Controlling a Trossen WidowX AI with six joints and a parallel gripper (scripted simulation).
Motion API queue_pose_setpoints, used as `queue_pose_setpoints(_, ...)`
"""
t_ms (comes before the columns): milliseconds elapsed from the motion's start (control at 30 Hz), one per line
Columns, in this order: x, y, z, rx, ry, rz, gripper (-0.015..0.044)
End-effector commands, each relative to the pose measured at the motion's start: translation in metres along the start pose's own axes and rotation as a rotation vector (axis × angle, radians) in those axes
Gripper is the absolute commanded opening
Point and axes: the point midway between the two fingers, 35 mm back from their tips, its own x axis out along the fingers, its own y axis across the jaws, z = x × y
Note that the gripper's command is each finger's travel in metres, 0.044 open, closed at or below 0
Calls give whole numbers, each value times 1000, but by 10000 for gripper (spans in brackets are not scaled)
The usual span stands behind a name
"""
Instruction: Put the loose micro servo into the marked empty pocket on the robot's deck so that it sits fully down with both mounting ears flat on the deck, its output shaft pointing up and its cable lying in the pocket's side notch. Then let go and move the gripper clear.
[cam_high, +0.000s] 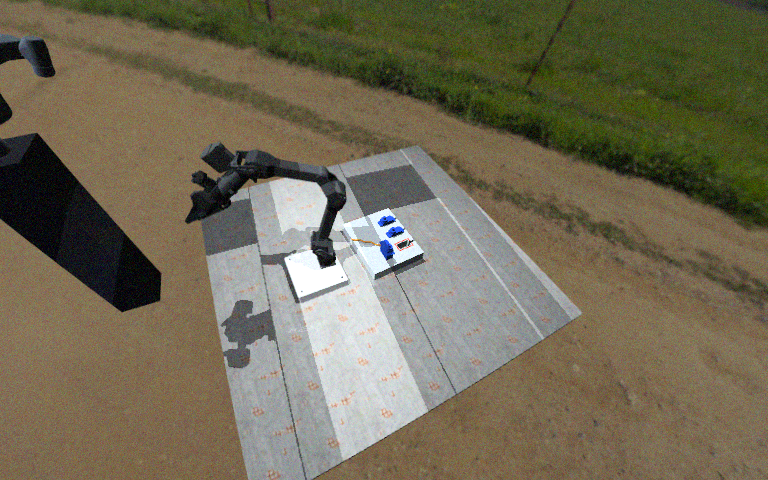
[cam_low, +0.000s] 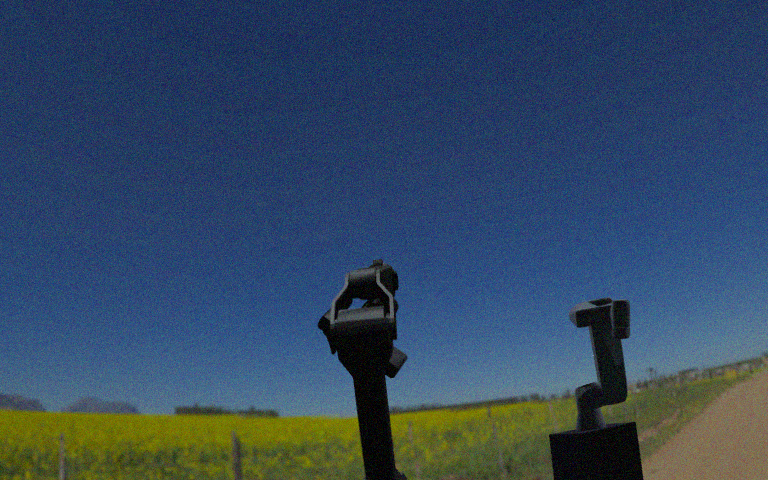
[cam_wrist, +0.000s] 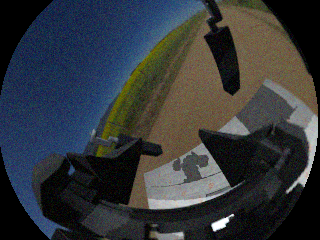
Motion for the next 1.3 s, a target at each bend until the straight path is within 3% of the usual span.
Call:
queue_pose_setpoints(0,0,-2,1,0,-3,-5,426)
queue_pose_setpoints(400,-47,-117,37,-38,-136,-316,440)
queue_pose_setpoints(767,-99,-186,40,8,-201,-536,440)
queue_pose_setpoints(1033,-174,-262,24,37,-212,-796,440)
queue_pose_setpoints(1267,-252,-317,-21,97,-152,-1027,440)
